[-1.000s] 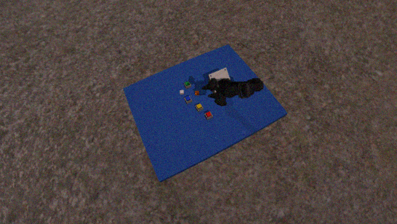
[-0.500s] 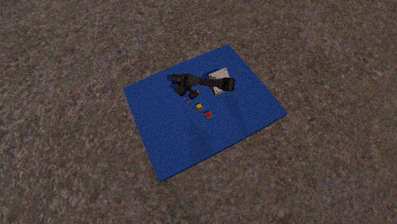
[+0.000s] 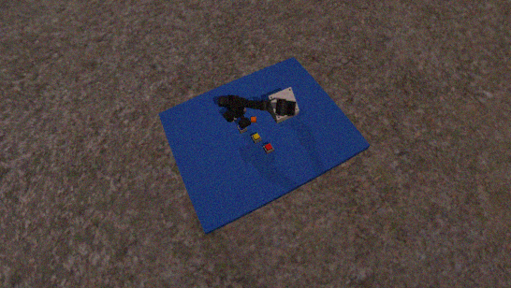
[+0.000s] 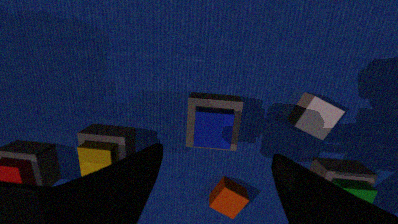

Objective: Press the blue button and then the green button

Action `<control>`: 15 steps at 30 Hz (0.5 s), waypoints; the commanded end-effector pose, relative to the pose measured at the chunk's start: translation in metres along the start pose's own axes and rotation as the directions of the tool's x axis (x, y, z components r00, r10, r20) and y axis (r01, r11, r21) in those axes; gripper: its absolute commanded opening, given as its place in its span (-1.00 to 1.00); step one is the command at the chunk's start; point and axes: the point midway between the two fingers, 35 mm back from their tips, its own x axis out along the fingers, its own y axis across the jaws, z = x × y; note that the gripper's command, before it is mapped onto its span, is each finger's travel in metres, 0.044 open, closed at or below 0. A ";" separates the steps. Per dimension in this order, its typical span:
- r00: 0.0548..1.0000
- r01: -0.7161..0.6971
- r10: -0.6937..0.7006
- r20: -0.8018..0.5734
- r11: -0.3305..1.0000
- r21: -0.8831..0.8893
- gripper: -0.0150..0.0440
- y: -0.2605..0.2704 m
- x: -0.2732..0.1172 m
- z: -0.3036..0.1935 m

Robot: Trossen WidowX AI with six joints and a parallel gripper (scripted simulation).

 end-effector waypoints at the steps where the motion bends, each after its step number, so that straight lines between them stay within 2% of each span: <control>1: 1.000 -0.011 0.011 -0.008 1.000 0.009 0.15 0.001 0.020 -0.004; 8: 1.000 -0.011 0.011 -0.008 1.000 0.009 -0.42 0.001 0.020 -0.004; 15: 1.000 -0.011 0.011 -0.008 1.000 0.009 -0.42 0.001 0.020 -0.004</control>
